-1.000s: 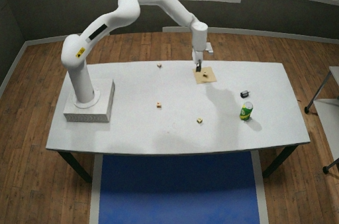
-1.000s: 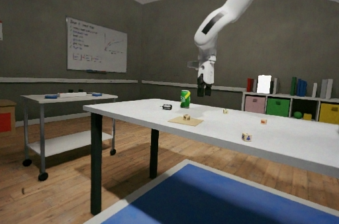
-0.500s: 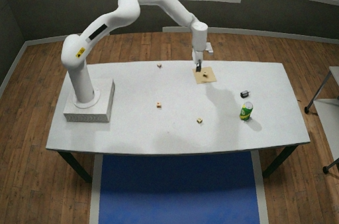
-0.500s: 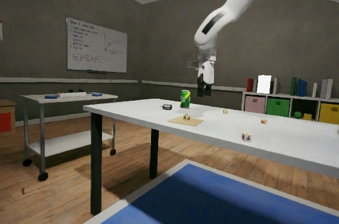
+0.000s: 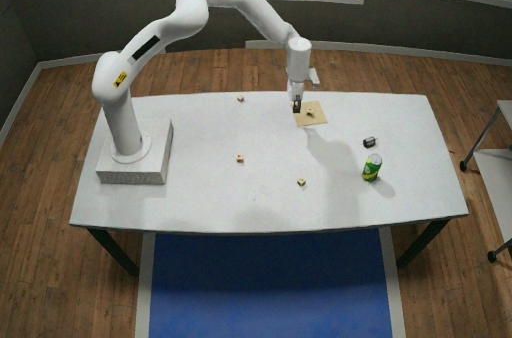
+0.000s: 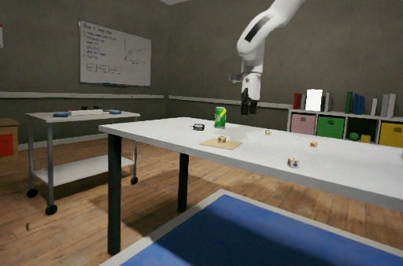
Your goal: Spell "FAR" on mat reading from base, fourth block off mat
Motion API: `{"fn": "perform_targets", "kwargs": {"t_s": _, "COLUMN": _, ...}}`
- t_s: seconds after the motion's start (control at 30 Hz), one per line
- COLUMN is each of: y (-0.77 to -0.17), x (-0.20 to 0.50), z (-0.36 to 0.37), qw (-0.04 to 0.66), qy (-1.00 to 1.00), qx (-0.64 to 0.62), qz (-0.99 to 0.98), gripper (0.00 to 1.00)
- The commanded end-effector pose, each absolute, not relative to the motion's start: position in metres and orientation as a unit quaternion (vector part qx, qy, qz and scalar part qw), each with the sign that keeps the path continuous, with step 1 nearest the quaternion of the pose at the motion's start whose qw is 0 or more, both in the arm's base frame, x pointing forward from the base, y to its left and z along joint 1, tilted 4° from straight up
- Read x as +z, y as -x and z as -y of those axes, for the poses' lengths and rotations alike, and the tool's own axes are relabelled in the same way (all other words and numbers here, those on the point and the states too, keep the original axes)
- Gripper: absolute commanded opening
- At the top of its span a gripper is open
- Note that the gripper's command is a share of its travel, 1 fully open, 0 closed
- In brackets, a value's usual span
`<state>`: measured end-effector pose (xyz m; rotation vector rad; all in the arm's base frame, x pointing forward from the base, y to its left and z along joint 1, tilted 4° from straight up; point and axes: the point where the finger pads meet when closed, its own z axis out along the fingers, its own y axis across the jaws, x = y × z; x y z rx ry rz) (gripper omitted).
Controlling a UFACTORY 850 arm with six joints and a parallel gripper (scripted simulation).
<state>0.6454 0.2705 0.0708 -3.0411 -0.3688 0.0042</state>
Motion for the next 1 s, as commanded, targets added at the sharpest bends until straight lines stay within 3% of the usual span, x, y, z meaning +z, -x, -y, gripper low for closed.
{"fn": "perform_targets", "kwargs": {"t_s": 0.0, "y": -0.621, "x": 0.069, "z": -0.218, "qw": 0.051, "qy": 0.991, "qx": -0.001, "qz": 0.123, "gripper": 1.0}}
{"fn": "perform_targets", "kwargs": {"t_s": 0.4, "y": -0.57, "x": 0.063, "z": -0.146, "qw": 0.057, "qy": 0.991, "qx": -0.003, "qz": 0.123, "gripper": 1.0}}
{"fn": "perform_targets", "kwargs": {"t_s": 0.83, "y": -0.474, "x": 0.057, "z": -0.057, "qw": 0.049, "qy": 0.992, "qx": -0.006, "qz": 0.12, "gripper": 1.0}}
{"fn": "perform_targets", "kwargs": {"t_s": 0.97, "y": -0.474, "x": 0.057, "z": -0.057, "qw": 0.049, "qy": 0.992, "qx": -0.006, "qz": 0.12, "gripper": 1.0}}
